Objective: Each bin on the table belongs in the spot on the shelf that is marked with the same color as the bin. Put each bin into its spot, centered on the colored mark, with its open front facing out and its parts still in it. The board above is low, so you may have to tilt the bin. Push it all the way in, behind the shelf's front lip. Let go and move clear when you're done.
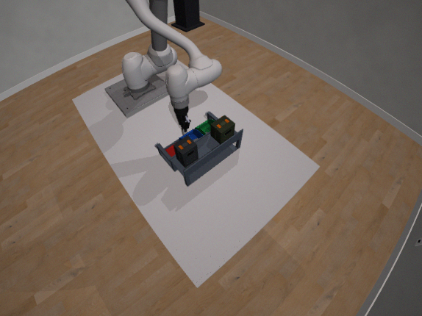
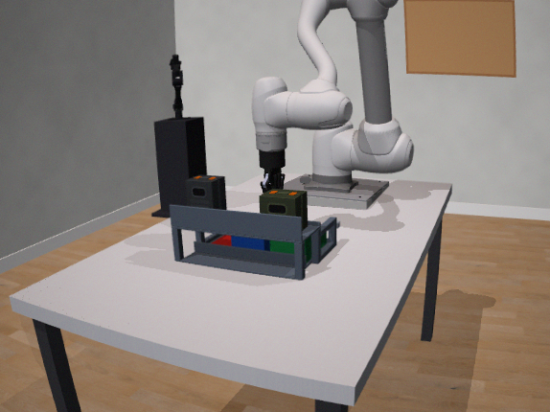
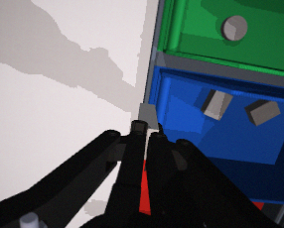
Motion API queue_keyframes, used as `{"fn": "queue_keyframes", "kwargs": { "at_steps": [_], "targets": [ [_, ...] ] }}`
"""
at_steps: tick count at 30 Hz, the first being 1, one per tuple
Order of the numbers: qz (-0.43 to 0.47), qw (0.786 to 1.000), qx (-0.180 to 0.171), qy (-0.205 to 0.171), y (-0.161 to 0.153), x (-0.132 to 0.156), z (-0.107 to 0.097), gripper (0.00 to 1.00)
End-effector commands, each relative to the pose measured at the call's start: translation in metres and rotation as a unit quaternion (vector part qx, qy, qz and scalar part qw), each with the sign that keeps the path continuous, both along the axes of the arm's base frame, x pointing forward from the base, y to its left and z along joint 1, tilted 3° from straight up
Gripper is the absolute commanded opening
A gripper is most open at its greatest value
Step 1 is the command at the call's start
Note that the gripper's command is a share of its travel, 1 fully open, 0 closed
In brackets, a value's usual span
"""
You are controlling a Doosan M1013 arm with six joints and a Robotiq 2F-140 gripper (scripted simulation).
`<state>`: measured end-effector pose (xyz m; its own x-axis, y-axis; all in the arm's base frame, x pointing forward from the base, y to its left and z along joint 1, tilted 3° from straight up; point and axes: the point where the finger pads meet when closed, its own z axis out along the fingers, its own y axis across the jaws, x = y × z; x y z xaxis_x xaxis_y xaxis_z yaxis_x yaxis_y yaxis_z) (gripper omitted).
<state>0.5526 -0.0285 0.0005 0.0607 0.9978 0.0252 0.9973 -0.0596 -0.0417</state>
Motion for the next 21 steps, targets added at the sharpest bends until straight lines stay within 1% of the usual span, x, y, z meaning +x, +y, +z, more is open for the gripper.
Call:
{"fn": "queue_keyframes", "kwargs": {
  "at_steps": [1, 8, 21],
  "targets": [
    [0.000, 1.000, 0.000, 0.000, 0.000, 0.000, 0.000, 0.10],
    [0.000, 1.000, 0.000, 0.000, 0.000, -0.002, 0.002, 0.10],
    [0.000, 1.000, 0.000, 0.000, 0.000, -0.013, 0.014, 0.10]
  ]
}}
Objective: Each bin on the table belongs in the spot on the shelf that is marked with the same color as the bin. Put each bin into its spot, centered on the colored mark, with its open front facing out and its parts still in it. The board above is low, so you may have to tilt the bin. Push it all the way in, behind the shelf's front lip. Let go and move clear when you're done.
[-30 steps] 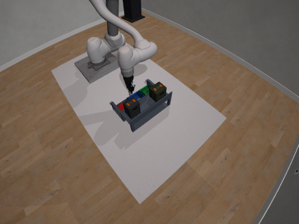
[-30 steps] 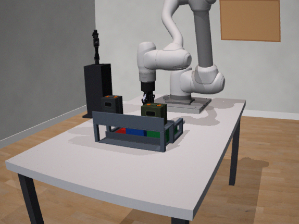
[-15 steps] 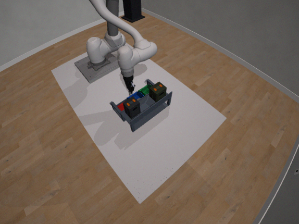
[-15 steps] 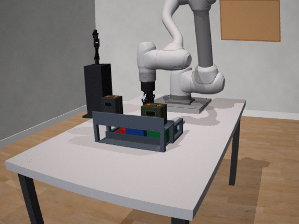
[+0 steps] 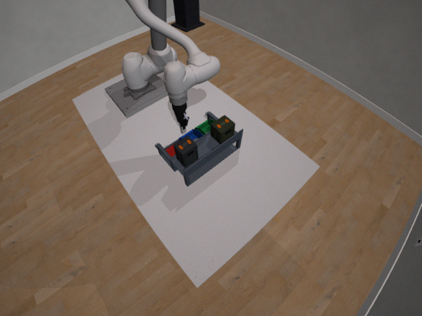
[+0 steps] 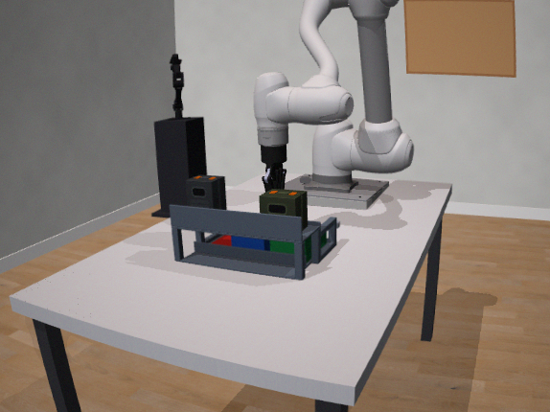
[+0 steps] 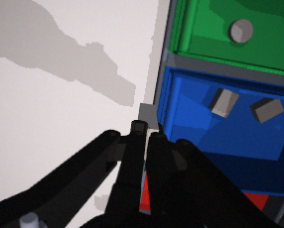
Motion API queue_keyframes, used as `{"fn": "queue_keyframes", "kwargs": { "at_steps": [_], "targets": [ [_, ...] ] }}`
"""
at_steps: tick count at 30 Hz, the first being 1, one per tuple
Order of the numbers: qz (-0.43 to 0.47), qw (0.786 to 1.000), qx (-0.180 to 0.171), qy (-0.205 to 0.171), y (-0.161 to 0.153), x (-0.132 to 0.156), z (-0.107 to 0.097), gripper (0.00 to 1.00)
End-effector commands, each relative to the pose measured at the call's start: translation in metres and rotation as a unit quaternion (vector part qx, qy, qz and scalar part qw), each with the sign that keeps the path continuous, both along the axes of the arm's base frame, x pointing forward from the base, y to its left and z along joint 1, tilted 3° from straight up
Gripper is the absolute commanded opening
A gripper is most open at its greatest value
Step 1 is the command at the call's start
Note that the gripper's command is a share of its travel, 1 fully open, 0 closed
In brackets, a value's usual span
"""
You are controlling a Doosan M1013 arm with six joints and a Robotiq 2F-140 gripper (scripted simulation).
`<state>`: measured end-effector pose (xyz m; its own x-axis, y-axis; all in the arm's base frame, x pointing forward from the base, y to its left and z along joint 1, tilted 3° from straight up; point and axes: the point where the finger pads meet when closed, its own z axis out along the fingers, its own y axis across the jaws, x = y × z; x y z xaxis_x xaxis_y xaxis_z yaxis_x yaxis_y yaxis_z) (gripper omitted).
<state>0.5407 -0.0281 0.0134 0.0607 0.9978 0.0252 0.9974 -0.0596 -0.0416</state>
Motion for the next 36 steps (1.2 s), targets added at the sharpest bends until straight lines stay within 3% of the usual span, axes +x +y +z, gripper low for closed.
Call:
{"fn": "queue_keyframes", "kwargs": {
  "at_steps": [1, 20, 36],
  "targets": [
    [0.000, 1.000, 0.000, 0.000, 0.000, -0.002, 0.003, 0.10],
    [0.000, 1.000, 0.000, 0.000, 0.000, -0.007, 0.011, 0.10],
    [0.000, 1.000, 0.000, 0.000, -0.001, -0.005, 0.052, 0.10]
  ]
}}
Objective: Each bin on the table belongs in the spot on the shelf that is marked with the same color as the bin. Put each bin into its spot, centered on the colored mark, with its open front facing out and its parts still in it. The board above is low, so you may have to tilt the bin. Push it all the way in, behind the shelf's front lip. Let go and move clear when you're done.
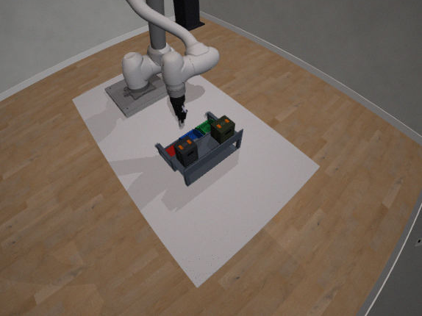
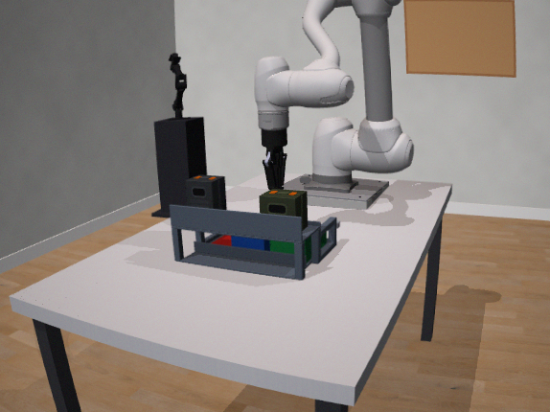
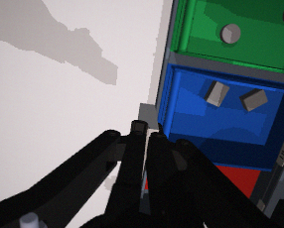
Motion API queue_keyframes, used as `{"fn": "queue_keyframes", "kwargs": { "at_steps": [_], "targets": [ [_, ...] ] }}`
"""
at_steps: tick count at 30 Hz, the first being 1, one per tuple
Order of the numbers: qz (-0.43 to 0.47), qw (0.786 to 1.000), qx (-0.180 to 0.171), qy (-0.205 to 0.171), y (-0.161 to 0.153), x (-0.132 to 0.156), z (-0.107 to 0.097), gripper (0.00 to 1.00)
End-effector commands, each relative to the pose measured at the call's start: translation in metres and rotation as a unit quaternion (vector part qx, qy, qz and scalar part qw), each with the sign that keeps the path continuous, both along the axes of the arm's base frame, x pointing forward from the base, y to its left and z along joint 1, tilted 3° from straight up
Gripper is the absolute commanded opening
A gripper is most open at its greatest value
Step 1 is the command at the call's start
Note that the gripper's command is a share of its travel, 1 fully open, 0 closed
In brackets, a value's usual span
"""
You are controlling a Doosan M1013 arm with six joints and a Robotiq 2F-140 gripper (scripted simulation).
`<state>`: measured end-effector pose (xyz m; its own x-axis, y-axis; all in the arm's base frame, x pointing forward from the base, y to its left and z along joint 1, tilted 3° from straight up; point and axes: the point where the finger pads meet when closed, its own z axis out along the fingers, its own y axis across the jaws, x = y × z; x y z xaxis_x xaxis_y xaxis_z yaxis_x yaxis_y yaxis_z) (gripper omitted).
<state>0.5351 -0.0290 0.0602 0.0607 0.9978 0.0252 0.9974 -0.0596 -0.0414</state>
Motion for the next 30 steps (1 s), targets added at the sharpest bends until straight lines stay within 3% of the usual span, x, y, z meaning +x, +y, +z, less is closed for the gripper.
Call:
{"fn": "queue_keyframes", "kwargs": {
  "at_steps": [1, 8, 30],
  "targets": [
    [0.000, 1.000, 0.000, 0.000, 0.000, 0.000, 0.009, 0.10],
    [0.000, 1.000, 0.000, 0.000, -0.001, 0.001, 0.021, 0.10],
    [0.000, 1.000, 0.000, 0.000, -0.001, 0.001, 0.021, 0.10]
  ]
}}
